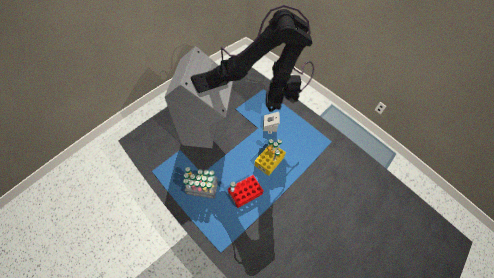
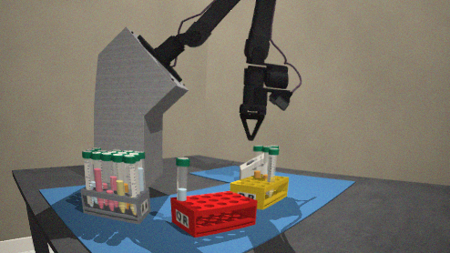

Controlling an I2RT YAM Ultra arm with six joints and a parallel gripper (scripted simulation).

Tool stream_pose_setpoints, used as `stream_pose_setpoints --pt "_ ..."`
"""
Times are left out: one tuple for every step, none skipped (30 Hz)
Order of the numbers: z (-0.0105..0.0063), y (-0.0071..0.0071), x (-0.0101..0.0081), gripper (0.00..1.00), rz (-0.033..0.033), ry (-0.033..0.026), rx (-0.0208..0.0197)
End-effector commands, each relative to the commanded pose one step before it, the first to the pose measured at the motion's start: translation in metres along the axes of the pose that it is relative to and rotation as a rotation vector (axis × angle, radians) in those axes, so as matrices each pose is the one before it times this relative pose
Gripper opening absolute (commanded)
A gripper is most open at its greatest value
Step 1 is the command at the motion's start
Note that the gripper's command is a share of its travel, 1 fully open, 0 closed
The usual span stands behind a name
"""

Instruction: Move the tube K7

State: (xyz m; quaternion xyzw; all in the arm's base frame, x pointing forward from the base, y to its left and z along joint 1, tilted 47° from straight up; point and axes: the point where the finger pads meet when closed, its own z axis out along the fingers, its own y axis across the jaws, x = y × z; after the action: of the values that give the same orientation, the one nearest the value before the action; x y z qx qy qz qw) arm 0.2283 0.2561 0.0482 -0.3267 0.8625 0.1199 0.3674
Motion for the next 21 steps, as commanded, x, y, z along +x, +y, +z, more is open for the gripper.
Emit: stream_pose_setpoints --pt "0.00892 0.00162 -0.01996 0.00 0.00252 -0.05012 -0.01002" --pt "0.00218 -0.00004 0.00006 0.00 -0.00003 0.00000 0.00002" --pt "0.00217 -0.00002 0.00009 0.00 -0.00003 0.00001 0.00002" --pt "0.00209 0.00064 0.00015 0.00 -0.00119 -0.00004 -0.00129" --pt "0.00211 0.00028 0.00012 0.00 -0.00053 -0.00001 -0.00054" --pt "0.00218 -0.00053 0.00004 0.00 0.00090 0.00004 0.00107" --pt "0.00215 -0.00043 0.00002 0.00 0.00070 0.00003 0.00084" --pt "0.00210 -0.00003 0.00001 0.00 -0.00003 0.00000 0.00002" --pt "0.00209 -0.00003 -0.00001 0.00 -0.00003 0.00000 0.00002" --pt "0.00202 0.00058 0.00001 0.00 -0.00107 -0.00004 -0.00116" --pt "0.00204 0.00034 -0.00001 0.00 -0.00063 -0.00002 -0.00066" --pt "0.00000 0.00000 0.00000 0.00 0.00000 0.00000 0.00000" --pt "0.00000 0.00000 0.00000 0.00 0.00000 0.00000 0.00000" --pt "0.00178 0.00058 0.00003 0.00 -0.00114 -0.00004 -0.00124" --pt "0.00209 -0.00166 -0.00007 0.00 0.00274 0.00011 0.00313" --pt "0.00201 -0.00010 0.00008 0.00 -0.00003 0.00000 0.00002" --pt "0.00206 -0.00009 0.00014 0.00 -0.00003 0.00001 0.00002" --pt "0.00208 -0.00007 0.00020 0.00 -0.00003 0.00001 0.00002" --pt "0.00200 0.00084 0.00030 0.00 -0.00156 -0.00005 -0.00170" --pt "0.00202 0.00064 0.00031 0.00 -0.00116 -0.00003 -0.00126" --pt "0.00213 -0.00051 0.00024 0.00 0.00080 0.00004 0.00095"
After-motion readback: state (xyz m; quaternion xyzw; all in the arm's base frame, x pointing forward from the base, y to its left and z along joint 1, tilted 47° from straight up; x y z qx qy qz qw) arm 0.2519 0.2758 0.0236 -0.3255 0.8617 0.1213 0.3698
